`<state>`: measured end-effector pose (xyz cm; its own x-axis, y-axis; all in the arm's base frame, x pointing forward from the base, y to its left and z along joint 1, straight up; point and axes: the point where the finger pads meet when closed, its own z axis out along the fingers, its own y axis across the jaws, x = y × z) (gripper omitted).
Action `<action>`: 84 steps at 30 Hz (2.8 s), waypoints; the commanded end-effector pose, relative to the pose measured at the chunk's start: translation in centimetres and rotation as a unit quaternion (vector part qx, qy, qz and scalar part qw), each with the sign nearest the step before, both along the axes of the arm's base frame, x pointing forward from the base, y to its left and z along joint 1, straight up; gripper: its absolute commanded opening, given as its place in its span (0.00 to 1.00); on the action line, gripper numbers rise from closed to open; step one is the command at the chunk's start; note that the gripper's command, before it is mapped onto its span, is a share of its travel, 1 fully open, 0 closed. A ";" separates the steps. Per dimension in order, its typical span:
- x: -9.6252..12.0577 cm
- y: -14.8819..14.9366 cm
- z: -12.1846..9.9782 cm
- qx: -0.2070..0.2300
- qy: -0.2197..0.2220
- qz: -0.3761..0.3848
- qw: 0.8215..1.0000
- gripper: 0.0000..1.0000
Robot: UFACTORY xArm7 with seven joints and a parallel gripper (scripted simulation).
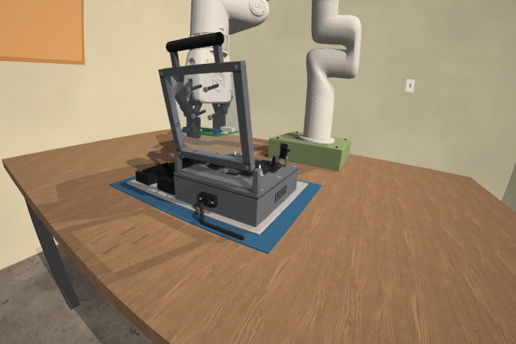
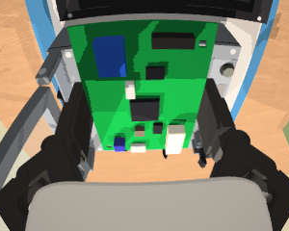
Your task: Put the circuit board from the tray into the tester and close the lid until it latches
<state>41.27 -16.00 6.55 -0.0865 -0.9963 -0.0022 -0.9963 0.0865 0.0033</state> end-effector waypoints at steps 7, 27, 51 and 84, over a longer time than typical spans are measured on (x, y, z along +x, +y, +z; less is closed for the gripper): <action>-0.4 3.7 0.5 -0.002 -0.002 0.000 1.000 0.79; -1.0 7.5 0.7 -0.002 -0.002 0.000 1.000 0.79; -1.1 8.2 0.8 -0.002 -0.002 0.000 1.000 0.79; -1.1 8.2 -0.1 -0.002 -0.002 0.000 1.000 0.79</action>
